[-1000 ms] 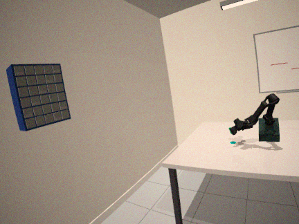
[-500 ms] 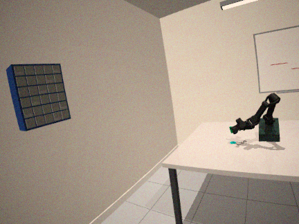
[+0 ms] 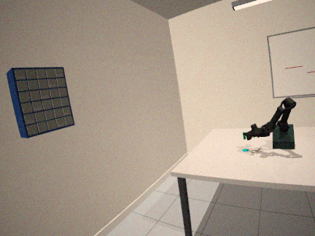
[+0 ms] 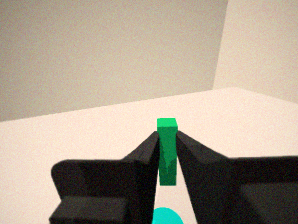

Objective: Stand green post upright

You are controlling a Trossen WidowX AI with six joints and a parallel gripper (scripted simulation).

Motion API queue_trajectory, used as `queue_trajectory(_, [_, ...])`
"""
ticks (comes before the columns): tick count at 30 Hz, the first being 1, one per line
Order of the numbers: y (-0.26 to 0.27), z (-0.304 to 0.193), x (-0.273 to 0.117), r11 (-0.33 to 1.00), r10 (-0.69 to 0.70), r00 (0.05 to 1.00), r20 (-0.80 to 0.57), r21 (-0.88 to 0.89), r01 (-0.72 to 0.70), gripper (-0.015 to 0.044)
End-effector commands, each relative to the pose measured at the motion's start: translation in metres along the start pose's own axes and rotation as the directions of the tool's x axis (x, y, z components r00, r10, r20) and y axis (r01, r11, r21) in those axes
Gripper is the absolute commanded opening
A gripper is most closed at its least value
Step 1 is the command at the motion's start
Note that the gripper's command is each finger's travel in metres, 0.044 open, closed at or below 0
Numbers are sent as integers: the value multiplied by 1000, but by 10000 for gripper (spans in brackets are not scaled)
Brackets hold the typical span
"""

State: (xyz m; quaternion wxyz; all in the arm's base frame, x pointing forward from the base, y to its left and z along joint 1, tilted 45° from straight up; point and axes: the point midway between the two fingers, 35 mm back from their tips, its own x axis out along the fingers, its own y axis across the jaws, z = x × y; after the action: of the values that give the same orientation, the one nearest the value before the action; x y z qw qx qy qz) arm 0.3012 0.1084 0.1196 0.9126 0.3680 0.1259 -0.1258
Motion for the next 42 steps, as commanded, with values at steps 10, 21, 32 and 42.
queue_trajectory(10, [-3,3,-6,999,11,999,37,40,-12,23])
queue_trajectory(21, [-3,3,-6,999,10,999,37,40,-12,23])
queue_trajectory(32, [1,-24,-1,999,6,999,33,42,-8,23])
queue_trajectory(42, [2,-51,3,999,5,999,32,42,-6,23])
